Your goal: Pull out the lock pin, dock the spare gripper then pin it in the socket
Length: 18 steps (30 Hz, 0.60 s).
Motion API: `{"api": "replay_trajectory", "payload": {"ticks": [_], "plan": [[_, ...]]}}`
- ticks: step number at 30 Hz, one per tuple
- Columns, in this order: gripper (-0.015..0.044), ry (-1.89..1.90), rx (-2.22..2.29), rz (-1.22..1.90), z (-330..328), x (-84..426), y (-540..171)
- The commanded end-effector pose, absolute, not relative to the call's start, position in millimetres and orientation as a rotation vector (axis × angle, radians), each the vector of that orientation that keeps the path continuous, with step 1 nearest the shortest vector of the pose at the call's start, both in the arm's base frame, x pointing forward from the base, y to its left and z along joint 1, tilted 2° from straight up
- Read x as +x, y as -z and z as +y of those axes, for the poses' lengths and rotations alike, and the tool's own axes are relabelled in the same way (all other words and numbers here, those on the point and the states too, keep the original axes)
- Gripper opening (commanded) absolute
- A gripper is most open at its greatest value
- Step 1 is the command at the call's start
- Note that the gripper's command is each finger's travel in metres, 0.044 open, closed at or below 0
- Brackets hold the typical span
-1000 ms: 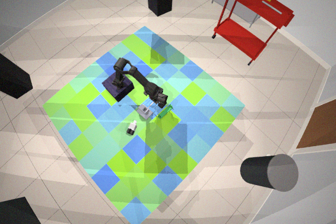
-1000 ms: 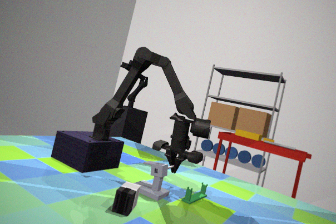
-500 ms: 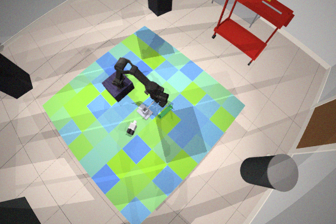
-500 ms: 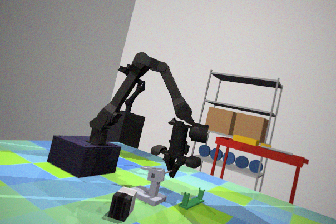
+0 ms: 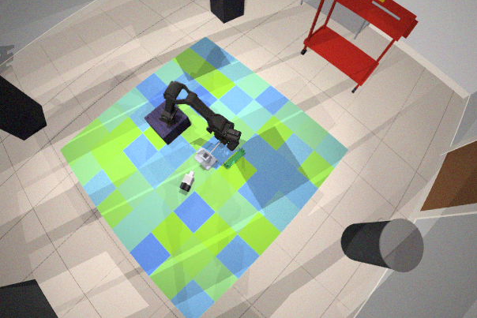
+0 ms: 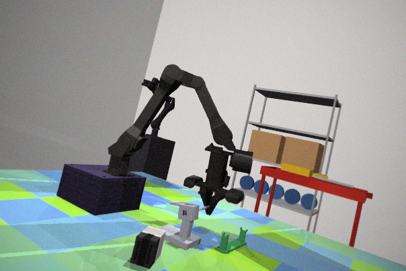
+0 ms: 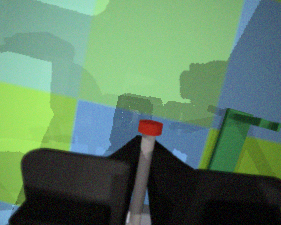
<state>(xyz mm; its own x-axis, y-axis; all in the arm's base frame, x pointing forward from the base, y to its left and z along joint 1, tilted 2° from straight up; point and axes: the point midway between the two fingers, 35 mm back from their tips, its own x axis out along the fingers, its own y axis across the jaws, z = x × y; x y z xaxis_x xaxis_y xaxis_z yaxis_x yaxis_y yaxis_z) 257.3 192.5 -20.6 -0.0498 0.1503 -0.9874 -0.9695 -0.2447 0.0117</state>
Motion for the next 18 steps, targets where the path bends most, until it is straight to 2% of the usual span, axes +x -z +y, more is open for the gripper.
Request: {"api": "replay_trajectory", "payload": {"ticks": [1,18], "plan": [[0.0,-1.476,-1.252,0.991,196,257,20],[0.0,-1.48,-1.25,1.0,208,255,17]]}}
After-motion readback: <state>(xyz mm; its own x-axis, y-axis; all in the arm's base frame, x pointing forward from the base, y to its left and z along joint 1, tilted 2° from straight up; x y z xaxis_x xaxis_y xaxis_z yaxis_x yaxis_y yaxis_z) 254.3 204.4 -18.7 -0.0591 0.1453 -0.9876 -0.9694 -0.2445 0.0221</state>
